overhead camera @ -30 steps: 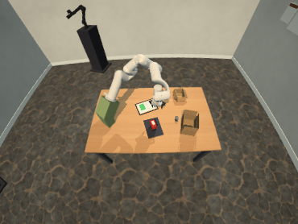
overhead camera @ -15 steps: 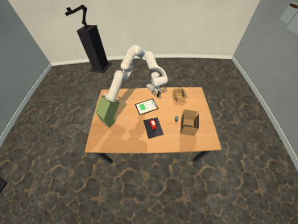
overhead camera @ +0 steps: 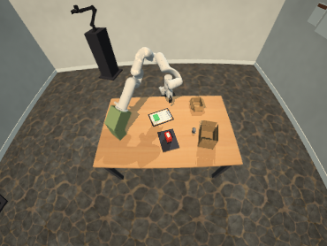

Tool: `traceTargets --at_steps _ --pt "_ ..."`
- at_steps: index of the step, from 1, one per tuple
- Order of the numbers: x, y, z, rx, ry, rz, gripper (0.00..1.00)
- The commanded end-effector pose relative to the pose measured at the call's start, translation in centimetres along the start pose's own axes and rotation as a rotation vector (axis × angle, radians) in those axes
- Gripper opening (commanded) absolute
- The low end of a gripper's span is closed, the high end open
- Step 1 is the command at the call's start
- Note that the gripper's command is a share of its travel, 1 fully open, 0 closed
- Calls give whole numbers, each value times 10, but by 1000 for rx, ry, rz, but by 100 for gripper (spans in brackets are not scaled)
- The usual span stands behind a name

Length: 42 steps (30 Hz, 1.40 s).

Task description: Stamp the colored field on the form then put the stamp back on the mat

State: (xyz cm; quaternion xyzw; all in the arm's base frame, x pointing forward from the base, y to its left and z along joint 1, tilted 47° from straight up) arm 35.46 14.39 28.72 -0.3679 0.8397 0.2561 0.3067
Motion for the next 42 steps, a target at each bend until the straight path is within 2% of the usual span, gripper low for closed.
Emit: traceTargets --at_steps 1,3,6,8,42 --pt "-1 0 0 1 -2 -1 100" --pt "-3 -1 16 -1 -7 -2 100" --pt "-4 0 64 0 -7 -2 100" --pt "-2 0 80 2 -1 -1 100" --pt "-2 0 81 2 -1 -1 100"
Point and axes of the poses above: the point where the finger pads meet when closed, its own z axis out along the fingers, its own y axis across the jaws, x = y × z, the point moved 4 cm from there along -z, back along the fingers, and after that the axes turned 13 degrees about -z, right-handed, at the moved point
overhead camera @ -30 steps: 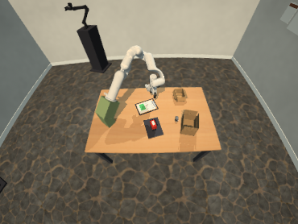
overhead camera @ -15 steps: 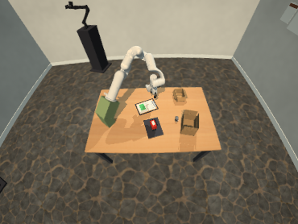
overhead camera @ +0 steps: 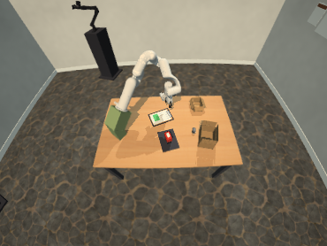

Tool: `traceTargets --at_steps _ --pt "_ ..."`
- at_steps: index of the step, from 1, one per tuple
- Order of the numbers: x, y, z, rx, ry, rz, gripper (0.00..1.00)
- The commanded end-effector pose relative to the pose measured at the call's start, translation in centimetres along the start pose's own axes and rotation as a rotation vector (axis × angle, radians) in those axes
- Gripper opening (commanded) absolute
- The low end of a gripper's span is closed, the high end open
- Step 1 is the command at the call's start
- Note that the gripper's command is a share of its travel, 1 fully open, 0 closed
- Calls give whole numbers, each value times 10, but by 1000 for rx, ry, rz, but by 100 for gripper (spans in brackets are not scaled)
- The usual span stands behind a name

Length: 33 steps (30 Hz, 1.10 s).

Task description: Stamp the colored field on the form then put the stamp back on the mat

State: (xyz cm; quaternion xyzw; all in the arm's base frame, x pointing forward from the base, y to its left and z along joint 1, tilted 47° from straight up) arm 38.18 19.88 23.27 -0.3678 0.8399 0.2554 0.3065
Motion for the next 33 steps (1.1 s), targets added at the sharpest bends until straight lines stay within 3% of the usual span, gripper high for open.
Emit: traceTargets --at_steps 1,24,28,33 --pt "-1 0 -1 1 -2 -1 100" --pt "-1 0 -2 1 -2 -30 100" --pt "-2 -1 -11 0 -6 -185 100" --pt "-4 -1 -32 0 -10 -553 100"
Point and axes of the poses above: the point where the finger pads meet when closed, its own z axis out along the fingers, its own y axis across the jaws, x = y × z, the point moved 4 cm from there along -z, back along the fingers, and after that the axes turned 13 degrees about -z, right-handed, at the moved point
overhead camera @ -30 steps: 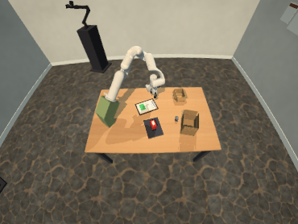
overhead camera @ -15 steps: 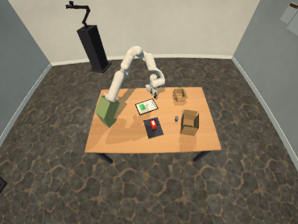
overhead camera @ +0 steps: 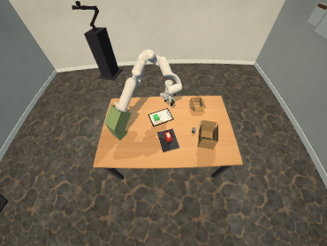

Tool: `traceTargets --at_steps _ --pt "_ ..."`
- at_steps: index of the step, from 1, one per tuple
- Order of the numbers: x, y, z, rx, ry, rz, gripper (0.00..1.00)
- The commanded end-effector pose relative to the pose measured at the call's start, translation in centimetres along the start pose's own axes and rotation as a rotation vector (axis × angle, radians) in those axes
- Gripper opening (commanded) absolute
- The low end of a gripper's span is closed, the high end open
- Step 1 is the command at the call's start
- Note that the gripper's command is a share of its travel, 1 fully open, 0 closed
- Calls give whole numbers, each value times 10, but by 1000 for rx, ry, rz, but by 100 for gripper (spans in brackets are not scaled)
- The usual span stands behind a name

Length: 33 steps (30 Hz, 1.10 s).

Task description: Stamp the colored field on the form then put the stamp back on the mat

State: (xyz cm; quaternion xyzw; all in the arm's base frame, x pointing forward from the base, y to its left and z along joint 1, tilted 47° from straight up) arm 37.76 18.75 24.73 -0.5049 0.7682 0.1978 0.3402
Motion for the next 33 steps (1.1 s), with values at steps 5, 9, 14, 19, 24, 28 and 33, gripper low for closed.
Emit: traceTargets --at_steps 5,9,14,19,24,28,33 --pt "-1 -1 -29 7 -23 -512 100" --pt "0 0 -47 6 -7 -733 100" --pt "1 1 -61 7 -4 -1061 100" --pt "2 1 -64 9 -10 -1167 100" --pt "2 1 -64 9 -10 -1168 100" --pt "3 1 -64 9 -11 -1168 96" --pt "11 -5 -63 9 -11 -1168 96"
Point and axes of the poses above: the point where the finger pads meet when closed, its own z axis out along the fingers, its own y axis across the jaws, x = y × z, the point moved 4 cm from there along -z, back along the fingers, and after that the axes turned 13 degrees about -z, right-handed, at the moved point
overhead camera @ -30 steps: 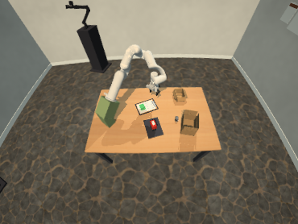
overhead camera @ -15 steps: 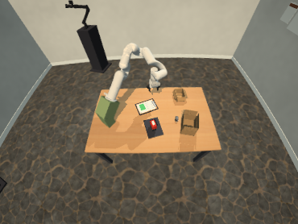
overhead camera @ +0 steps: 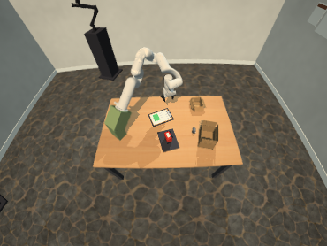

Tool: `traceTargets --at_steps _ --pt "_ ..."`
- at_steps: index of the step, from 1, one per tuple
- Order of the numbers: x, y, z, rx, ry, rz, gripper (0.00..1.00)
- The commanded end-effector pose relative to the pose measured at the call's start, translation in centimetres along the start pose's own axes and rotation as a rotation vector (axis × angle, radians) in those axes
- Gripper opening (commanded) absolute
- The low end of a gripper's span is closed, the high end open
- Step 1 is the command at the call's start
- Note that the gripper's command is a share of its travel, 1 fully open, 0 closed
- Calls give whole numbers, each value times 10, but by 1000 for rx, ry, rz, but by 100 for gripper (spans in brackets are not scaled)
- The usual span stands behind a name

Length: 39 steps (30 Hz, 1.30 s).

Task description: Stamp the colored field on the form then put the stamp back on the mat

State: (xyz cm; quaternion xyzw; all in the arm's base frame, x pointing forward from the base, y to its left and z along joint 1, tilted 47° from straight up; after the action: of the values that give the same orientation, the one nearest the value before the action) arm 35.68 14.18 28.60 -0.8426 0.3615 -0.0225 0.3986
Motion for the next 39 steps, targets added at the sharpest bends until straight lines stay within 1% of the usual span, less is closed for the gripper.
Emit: traceTargets --at_steps 1,4,9,13,19,21,27,31,36,38,39 --pt "7 4 1 2 1 0 96" --pt "11 7 1 2 1 0 96" --pt "38 25 6 2 1 0 96" --pt "74 49 12 2 1 0 96" --pt "141 94 23 2 1 0 96" --pt "141 94 23 2 1 0 96" --pt "207 139 34 2 1 0 96" --pt "244 163 40 2 1 0 96" --pt "274 184 45 2 1 0 96" --pt "274 184 45 2 1 0 96" --pt "278 187 46 2 1 0 96"
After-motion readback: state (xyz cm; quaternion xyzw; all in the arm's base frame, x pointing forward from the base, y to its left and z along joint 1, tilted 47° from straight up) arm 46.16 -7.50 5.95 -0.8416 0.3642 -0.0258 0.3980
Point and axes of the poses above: the point where the finger pads meet when closed, its own z axis out along the fingers, its own y axis across the jaws, x = y × z, the point moved 4 cm from there along -z, back along the fingers, and after that the axes turned 13 degrees about -z, right-handed, at the moved point
